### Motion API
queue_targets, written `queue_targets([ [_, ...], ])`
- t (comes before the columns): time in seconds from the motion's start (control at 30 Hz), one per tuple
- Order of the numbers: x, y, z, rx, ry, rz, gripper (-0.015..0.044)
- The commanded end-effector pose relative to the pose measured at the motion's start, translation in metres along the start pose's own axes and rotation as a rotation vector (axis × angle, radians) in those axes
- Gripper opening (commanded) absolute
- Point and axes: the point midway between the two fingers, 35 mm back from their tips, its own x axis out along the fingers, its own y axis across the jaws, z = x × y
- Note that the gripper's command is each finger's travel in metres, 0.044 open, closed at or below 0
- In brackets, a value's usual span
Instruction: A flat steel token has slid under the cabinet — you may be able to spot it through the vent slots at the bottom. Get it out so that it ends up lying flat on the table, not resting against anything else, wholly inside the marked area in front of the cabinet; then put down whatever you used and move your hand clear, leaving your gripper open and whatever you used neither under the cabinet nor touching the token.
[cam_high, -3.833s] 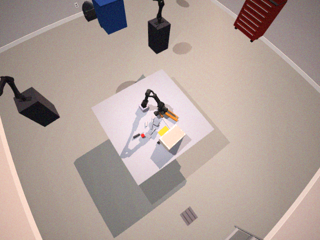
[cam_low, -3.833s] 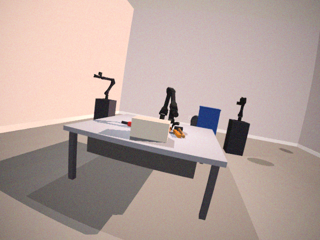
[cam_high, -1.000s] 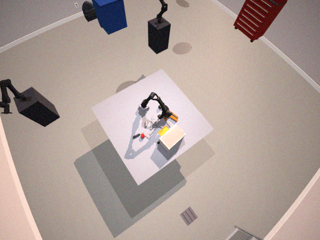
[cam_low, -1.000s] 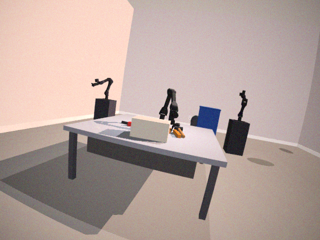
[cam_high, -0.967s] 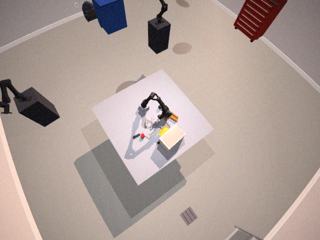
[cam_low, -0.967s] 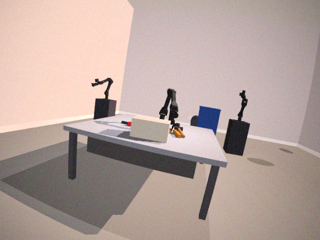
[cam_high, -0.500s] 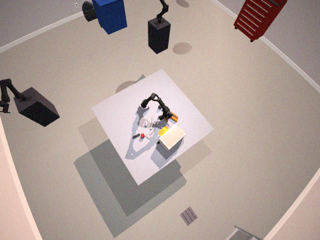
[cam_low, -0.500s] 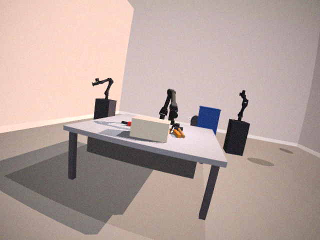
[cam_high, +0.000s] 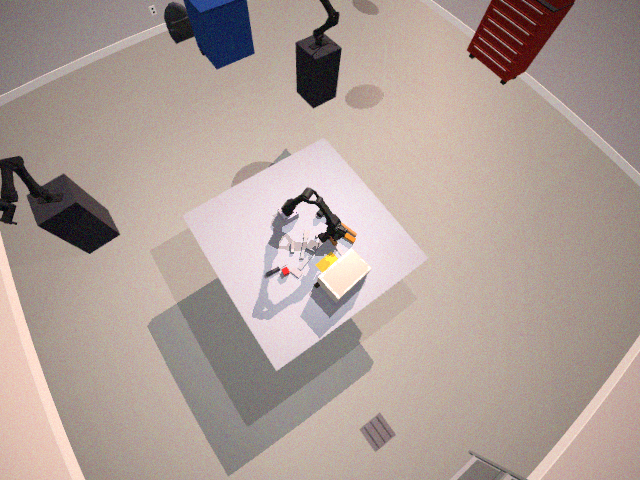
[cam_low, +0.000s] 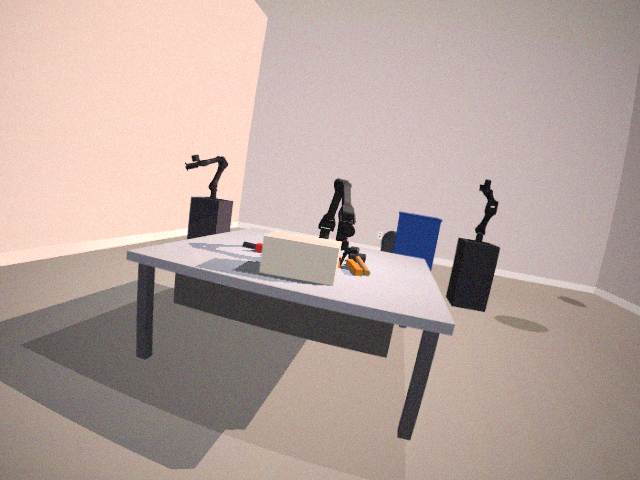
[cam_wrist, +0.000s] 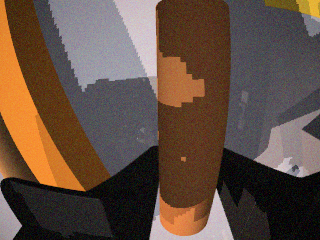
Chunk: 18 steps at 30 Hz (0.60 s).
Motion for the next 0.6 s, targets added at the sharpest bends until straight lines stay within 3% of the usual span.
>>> queue_targets([
  [0.0,0.0,0.0,0.006,-0.002,-0.004,0.002,0.0],
  [0.57,-0.001,0.0,0.024,-0.003,-0.005,0.002,0.0],
])
